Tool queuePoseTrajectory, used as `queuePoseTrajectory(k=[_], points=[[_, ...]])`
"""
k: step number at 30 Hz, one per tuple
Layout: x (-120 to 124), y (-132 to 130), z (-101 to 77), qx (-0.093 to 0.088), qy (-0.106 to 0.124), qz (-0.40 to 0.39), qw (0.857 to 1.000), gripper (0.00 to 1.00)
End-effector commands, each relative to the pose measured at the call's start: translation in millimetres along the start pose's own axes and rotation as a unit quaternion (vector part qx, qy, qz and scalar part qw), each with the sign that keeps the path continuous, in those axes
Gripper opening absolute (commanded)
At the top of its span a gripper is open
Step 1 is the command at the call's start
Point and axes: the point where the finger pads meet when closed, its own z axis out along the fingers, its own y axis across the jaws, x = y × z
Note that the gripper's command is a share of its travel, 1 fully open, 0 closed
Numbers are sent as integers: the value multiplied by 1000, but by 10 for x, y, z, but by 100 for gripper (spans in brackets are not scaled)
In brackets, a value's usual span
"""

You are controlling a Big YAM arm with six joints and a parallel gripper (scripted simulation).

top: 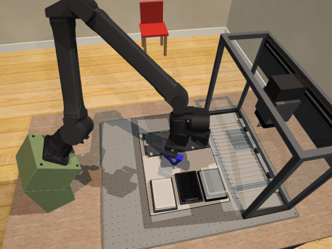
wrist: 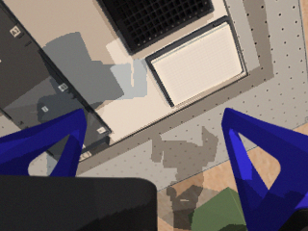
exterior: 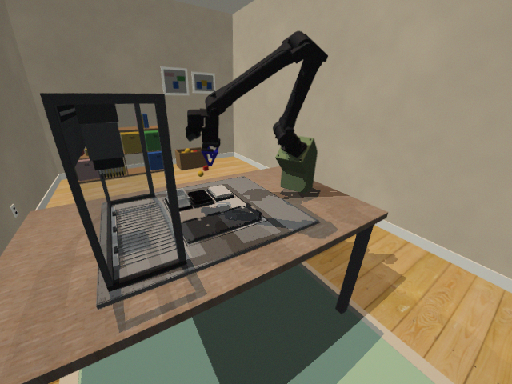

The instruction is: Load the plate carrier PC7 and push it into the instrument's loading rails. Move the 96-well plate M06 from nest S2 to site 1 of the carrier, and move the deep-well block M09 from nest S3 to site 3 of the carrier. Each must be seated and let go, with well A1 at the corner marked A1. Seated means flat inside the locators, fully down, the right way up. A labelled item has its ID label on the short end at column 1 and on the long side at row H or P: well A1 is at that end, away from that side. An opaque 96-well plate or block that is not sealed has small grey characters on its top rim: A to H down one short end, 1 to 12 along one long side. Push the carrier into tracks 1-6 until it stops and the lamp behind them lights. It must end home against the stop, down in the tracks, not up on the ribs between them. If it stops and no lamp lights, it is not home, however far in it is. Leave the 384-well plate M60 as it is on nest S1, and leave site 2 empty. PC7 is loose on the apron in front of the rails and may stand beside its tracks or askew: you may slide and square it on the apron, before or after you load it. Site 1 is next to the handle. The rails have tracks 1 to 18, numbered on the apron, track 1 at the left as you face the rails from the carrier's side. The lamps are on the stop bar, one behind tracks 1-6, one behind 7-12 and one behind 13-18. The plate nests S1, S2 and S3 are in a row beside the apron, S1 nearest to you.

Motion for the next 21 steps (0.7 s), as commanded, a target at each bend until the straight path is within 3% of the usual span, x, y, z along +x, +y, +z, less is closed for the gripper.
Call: queuePoseTrajectory(k=[1,10,14,16,21], points=[[113,180,-68,-14,-1,-79,997,100],[457,491,-44,-47,11,-224,973,100],[539,534,-44,-58,19,-254,965,100],[403,541,-63,-54,9,-252,966,100],[402,541,-64,-54,9,-252,966,100]])
